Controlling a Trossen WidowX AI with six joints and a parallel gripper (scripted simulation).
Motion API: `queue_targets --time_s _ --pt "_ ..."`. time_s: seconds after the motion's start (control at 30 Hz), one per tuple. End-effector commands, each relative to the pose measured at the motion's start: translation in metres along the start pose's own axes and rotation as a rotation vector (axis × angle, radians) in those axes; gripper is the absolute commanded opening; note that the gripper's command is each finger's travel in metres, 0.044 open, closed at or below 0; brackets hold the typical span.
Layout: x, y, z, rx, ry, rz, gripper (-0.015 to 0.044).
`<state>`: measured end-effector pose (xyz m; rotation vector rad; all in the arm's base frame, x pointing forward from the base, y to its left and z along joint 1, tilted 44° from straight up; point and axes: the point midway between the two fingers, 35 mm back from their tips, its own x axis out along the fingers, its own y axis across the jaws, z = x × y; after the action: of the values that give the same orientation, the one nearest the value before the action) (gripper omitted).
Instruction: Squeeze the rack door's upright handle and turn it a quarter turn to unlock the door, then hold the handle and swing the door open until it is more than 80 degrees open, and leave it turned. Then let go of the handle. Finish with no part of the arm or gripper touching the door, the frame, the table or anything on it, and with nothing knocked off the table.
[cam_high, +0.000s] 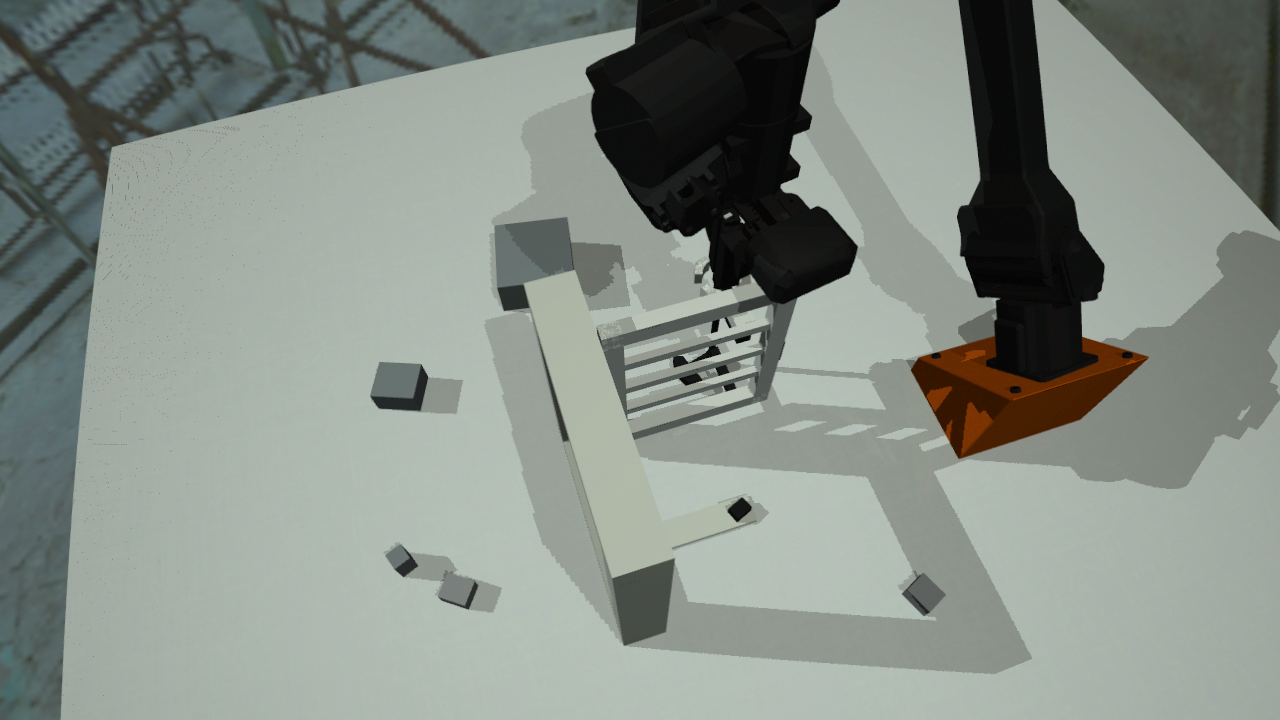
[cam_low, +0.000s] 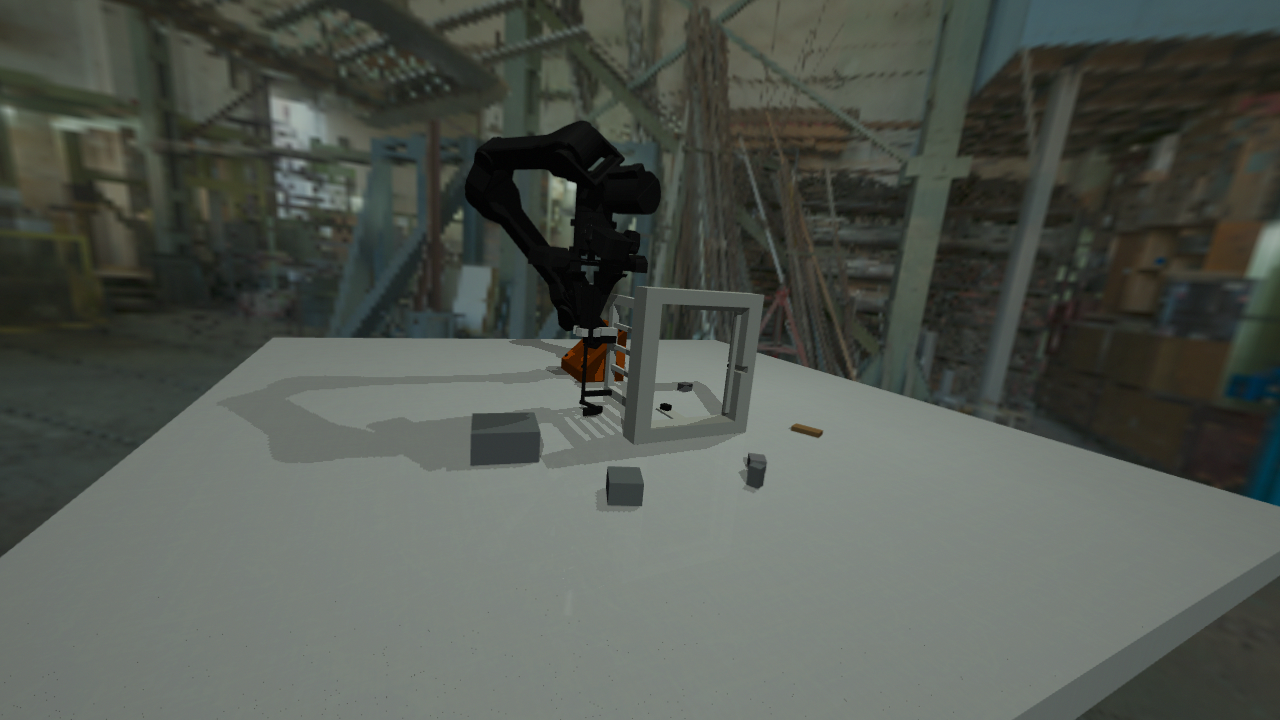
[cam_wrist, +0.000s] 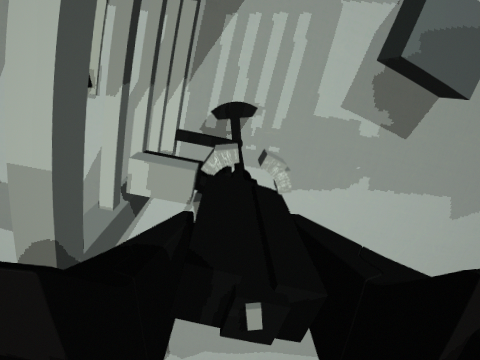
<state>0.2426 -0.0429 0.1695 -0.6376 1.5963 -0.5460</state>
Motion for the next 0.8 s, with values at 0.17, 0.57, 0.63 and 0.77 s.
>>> queue_targets --time_s 0.17,0.57,0.63,0.77 --pt "-0.005 0.0 0.0 -0.007 -0.021 0.003 0.0288" --pt "-0.028 -0.001 -0.001 -0.013 -0.115 0.024 0.0288" --pt "-0.032 -0.001 -0.001 -0.014 -0.13 0.028 0.0288" --pt "-0.04 -0.001 -0.003 -0.017 -0.161 0.037 0.0288"
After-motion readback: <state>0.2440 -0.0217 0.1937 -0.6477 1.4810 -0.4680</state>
